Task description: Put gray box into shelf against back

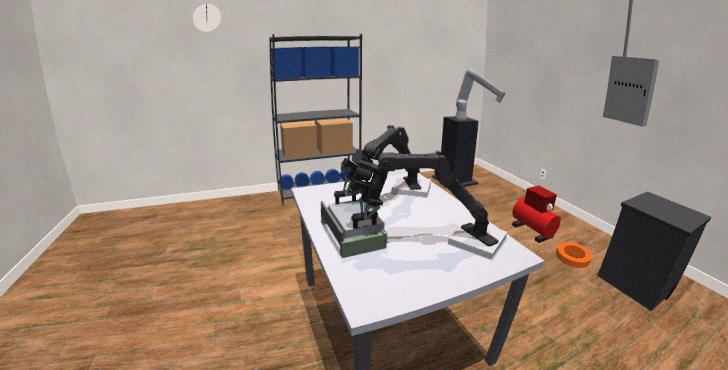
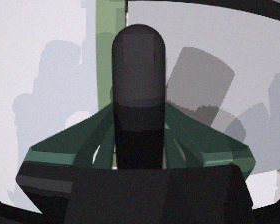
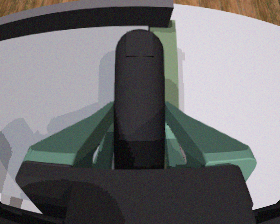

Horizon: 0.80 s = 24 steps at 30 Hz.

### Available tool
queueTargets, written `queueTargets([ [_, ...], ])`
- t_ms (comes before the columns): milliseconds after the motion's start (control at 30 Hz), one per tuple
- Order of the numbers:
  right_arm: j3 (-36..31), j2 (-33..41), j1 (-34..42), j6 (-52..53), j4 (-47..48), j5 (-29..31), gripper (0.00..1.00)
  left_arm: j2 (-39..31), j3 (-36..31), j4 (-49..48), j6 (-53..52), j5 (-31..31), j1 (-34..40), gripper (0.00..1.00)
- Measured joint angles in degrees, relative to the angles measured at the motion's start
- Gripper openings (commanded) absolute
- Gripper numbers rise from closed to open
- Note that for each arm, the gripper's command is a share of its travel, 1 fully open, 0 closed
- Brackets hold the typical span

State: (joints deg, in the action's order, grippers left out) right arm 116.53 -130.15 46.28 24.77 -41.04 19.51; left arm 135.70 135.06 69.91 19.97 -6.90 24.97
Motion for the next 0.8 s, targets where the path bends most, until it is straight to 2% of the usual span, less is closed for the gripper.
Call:
queueTargets([
  [400, 5.6, -3.3, -0.9, -0.7, -1.7, -0.6, 0.14, 6.4, 11.7, 4.9, -0.7, 0.3, -0.7, 0.14],
  [800, 6.4, -3.8, -1.0, -0.8, -2.1, -0.6, 0.14, 8.5, 15.7, 7.1, -0.8, 0.3, -0.7, 0.14],
])
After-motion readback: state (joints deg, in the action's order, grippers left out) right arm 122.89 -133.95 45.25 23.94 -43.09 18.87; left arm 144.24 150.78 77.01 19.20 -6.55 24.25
